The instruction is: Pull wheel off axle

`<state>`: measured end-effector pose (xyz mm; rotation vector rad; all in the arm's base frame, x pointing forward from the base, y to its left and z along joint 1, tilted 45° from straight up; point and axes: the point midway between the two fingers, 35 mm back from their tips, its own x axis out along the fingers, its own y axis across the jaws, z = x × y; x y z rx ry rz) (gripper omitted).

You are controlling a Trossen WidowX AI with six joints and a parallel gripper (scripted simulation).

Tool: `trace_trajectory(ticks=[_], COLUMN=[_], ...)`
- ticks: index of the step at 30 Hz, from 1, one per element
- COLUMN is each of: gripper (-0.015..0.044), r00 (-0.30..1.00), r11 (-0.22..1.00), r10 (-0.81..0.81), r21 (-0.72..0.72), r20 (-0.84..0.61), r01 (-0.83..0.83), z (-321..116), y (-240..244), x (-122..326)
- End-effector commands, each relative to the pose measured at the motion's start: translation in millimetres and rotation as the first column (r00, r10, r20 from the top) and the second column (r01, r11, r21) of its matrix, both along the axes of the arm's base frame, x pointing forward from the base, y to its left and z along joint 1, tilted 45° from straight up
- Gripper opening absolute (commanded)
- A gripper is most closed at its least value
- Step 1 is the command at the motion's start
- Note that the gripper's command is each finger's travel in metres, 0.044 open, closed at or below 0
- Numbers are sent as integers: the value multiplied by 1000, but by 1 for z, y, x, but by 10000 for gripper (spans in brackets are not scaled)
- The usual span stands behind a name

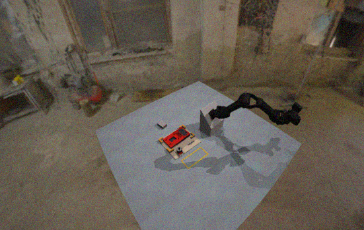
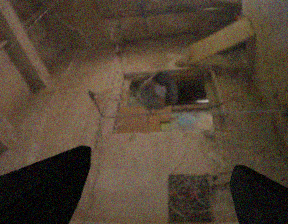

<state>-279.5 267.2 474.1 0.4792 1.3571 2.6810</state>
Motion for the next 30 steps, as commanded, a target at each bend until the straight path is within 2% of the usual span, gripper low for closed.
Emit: trace_trajectory(ticks=[1,16,30], gripper=[300,300,300], r00=[991,825,540], r11=[992,850,611], r10=[-125,-519,-742], r21=[3,34,70], r20=[46,224,398], r01=[125,525,788], z=[-14,-67,-120], y=[37,139,174], x=[25,154,309])
